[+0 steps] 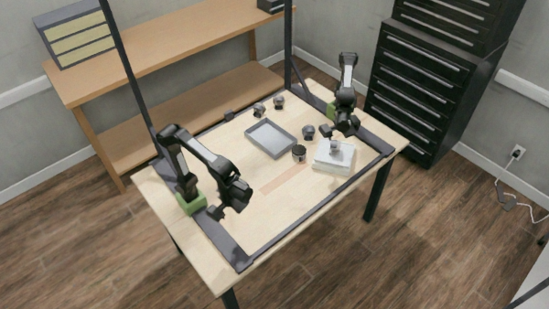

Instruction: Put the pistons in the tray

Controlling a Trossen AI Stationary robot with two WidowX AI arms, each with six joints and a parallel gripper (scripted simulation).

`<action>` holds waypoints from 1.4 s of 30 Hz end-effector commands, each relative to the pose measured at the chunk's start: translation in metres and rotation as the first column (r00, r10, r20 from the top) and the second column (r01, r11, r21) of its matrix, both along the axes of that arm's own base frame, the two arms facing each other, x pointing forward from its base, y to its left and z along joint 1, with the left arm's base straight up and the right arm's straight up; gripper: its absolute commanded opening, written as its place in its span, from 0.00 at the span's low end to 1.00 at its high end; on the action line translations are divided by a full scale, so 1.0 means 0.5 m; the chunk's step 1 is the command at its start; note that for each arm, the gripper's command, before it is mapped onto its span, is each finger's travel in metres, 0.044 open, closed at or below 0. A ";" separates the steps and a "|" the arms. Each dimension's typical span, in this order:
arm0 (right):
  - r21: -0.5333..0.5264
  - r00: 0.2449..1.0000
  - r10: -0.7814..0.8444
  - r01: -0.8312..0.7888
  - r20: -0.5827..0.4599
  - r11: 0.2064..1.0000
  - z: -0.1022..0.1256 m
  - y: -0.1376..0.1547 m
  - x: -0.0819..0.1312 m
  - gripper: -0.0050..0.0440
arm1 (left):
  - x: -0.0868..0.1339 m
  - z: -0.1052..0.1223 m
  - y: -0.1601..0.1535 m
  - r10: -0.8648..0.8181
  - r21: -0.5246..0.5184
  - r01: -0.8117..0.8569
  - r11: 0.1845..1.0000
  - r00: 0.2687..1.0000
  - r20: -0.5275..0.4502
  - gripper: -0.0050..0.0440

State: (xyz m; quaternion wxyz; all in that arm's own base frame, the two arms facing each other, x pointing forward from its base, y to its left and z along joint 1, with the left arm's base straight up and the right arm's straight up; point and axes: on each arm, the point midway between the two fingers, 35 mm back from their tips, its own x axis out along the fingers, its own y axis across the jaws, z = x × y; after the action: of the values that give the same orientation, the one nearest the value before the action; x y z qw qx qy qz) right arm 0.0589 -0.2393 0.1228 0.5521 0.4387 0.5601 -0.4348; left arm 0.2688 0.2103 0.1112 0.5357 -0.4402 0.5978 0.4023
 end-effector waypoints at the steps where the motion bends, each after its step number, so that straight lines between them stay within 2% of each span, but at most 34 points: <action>1: -0.031 1.000 0.007 -0.006 0.010 0.999 0.017 -0.010 0.005 0.92 | 0.002 0.021 -0.002 -0.120 0.043 0.118 0.992 0.992 0.037 0.87; 3: -0.031 1.000 0.007 -0.006 0.010 0.999 0.017 -0.010 0.005 0.92 | 0.002 0.021 -0.002 -0.120 0.043 0.118 0.992 0.992 0.037 0.87; 10: -0.031 1.000 0.007 -0.006 0.010 0.999 0.017 -0.010 0.005 0.92 | 0.002 0.021 -0.002 -0.300 0.073 0.297 0.952 0.953 0.045 0.87; 18: -0.031 1.000 0.007 -0.006 0.010 0.999 0.017 -0.010 0.005 0.92 | 0.002 0.021 -0.001 -0.493 0.110 0.486 0.867 0.869 0.047 0.87; 20: -0.031 1.000 0.007 -0.006 0.010 0.999 0.017 -0.010 0.005 0.92 | 0.002 0.021 -0.001 -0.493 0.110 0.486 0.867 0.869 0.047 0.87; 24: -0.031 1.000 0.007 -0.006 0.010 0.999 0.017 -0.010 0.005 0.92 | 0.002 0.021 -0.001 -0.582 0.127 0.573 0.810 0.812 0.046 0.87; 34: -0.031 1.000 0.007 -0.006 0.010 0.999 0.017 -0.010 0.005 0.92 | -0.074 0.015 -0.066 -0.590 0.122 0.582 0.804 0.806 0.048 0.87; 37: -0.031 1.000 0.007 -0.006 0.010 0.999 0.017 -0.010 0.005 0.92 | -0.076 0.014 -0.067 -0.589 0.122 0.581 0.805 0.806 0.048 0.87; 42: -0.031 1.000 0.007 -0.006 0.010 0.999 0.017 -0.010 0.005 0.92 | -0.115 -0.011 -0.090 -0.622 0.236 0.590 0.772 0.778 0.089 0.87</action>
State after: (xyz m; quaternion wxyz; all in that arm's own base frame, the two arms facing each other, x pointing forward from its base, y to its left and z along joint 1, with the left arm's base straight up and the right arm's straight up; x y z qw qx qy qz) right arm 0.0589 -0.2393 0.1228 0.5521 0.4387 0.5601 -0.4348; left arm 0.2222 0.1715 0.1042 0.6883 -0.2180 0.6541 0.2256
